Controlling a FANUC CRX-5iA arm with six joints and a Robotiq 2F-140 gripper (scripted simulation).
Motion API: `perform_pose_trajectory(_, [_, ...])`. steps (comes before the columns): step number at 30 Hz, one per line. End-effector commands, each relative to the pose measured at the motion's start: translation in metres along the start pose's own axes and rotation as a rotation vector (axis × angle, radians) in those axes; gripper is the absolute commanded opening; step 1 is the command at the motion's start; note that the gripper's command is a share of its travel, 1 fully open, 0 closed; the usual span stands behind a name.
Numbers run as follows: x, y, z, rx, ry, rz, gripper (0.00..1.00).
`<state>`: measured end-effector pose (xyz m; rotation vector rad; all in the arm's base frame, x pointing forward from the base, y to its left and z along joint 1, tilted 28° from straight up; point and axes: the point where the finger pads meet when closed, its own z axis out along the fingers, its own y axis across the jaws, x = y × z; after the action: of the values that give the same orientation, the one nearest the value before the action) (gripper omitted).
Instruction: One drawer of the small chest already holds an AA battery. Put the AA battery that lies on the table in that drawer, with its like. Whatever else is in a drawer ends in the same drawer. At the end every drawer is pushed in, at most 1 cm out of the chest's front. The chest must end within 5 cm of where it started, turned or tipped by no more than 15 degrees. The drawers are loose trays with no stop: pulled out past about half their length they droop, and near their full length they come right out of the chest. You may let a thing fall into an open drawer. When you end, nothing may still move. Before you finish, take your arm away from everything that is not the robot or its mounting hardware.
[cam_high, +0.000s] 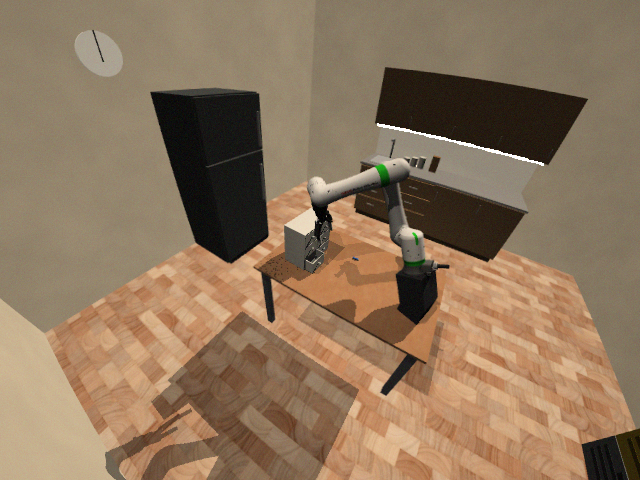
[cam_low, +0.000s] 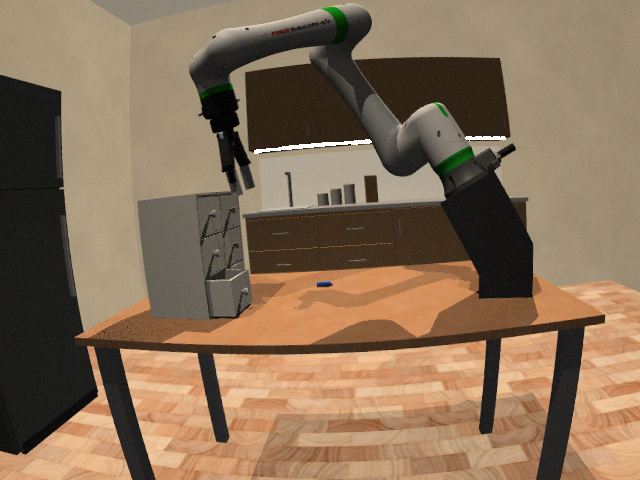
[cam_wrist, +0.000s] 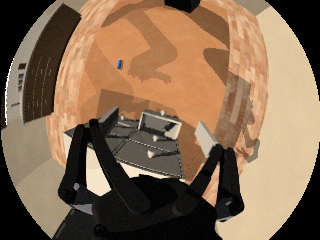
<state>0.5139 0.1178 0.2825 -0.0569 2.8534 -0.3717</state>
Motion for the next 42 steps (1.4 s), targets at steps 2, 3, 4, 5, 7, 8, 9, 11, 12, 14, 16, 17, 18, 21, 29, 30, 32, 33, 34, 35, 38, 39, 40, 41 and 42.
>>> perform_pose_trajectory(2, [0.0,0.0,0.0,0.0,0.0,0.0,1.0])
perform_pose_trajectory(3, [0.0,0.0,0.0,0.0,0.0,0.0,1.0])
perform_pose_trajectory(4, [0.0,0.0,0.0,0.0,-0.001,0.0,1.0])
perform_pose_trajectory(5, [0.0,0.0,0.0,0.0,-0.001,0.0,1.0])
perform_pose_trajectory(7, [0.002,0.0,-0.002,-0.002,-0.004,0.002,1.0])
perform_pose_trajectory(8, [0.004,0.0,-0.003,-0.004,-0.008,0.003,1.0])
perform_pose_trajectory(9, [0.007,0.0,-0.005,-0.007,-0.012,0.005,1.0])
perform_pose_trajectory(11, [0.014,0.0,-0.01,-0.015,-0.025,0.01,1.0])
perform_pose_trajectory(12, [0.019,0.0,-0.013,-0.02,-0.033,0.013,1.0])
perform_pose_trajectory(14, [0.031,0.0,-0.021,-0.032,-0.052,0.022,1.0])
perform_pose_trajectory(16, [0.044,-0.001,-0.03,-0.045,-0.076,0.031,1.0])
perform_pose_trajectory(17, [0.052,-0.001,-0.035,-0.053,-0.088,0.036,1.0])
perform_pose_trajectory(18, [0.052,-0.001,-0.035,-0.053,-0.088,0.036,1.0])
perform_pose_trajectory(21, [0.067,-0.001,-0.045,-0.068,-0.113,0.047,1.0])
perform_pose_trajectory(29, [0.112,-0.002,-0.074,-0.114,-0.189,0.078,1.0])
perform_pose_trajectory(30, [0.114,-0.002,-0.076,-0.116,-0.193,0.08,1.0])
perform_pose_trajectory(32, [0.117,-0.002,-0.078,-0.119,-0.197,0.082,1.0])
perform_pose_trajectory(33, [0.117,-0.002,-0.078,-0.12,-0.198,0.082,1.0])
perform_pose_trajectory(34, [0.118,-0.002,-0.078,-0.12,-0.199,0.082,1.0])
perform_pose_trajectory(35, [0.118,-0.002,-0.078,-0.12,-0.199,0.082,1.0])
perform_pose_trajectory(38, [0.118,-0.002,-0.078,-0.12,-0.199,0.082,1.0])
perform_pose_trajectory(39, [0.118,-0.002,-0.078,-0.12,-0.199,0.082,1.0])
perform_pose_trajectory(40, [0.118,-0.002,-0.078,-0.12,-0.199,0.082,1.0])
perform_pose_trajectory(41, [0.118,-0.002,-0.078,-0.12,-0.199,0.082,1.0])
perform_pose_trajectory(42, [0.118,-0.002,-0.078,-0.12,-0.199,0.082,1.0])
